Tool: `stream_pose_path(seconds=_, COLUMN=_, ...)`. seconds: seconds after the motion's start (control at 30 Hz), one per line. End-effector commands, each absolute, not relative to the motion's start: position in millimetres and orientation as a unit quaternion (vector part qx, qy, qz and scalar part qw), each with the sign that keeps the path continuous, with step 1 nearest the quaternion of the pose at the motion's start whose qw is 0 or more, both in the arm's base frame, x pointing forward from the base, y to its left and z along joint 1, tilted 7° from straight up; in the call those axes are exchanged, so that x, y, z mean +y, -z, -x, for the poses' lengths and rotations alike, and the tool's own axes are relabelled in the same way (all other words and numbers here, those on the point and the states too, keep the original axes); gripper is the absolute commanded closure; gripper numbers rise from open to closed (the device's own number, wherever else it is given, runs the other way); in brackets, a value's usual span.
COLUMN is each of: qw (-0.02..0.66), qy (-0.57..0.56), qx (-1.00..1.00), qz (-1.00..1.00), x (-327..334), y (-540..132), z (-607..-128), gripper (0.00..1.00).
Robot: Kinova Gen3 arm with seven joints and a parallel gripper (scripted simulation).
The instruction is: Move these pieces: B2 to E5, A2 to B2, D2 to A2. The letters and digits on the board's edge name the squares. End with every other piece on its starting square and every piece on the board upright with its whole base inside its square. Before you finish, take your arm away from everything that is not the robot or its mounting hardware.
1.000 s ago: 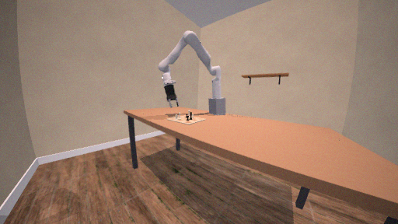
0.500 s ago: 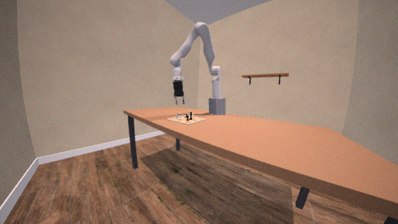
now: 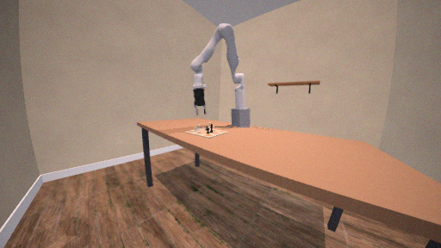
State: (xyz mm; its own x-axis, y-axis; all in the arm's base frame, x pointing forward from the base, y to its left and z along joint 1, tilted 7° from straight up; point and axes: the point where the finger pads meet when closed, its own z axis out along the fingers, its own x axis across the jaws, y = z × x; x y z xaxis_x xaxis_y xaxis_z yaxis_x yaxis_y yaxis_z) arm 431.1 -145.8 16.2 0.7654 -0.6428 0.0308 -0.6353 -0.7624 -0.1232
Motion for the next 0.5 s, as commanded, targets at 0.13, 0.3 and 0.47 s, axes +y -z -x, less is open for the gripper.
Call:
stream_pose_path(seconds=0.13, qw=0.045, qy=0.040, qx=0.347, qz=0.936, x=-141.9, y=-19.4, z=-427.1, gripper=0.00)
stream_pose_path(seconds=0.3, qw=0.045, qy=0.040, qx=0.347, qz=0.936, x=-141.9, y=-19.4, z=-427.1, gripper=0.00)
stream_pose_path(seconds=0.47, qw=0.037, qy=0.042, qx=0.354, qz=0.934, x=-139.4, y=-20.9, z=-421.9, gripper=0.00)
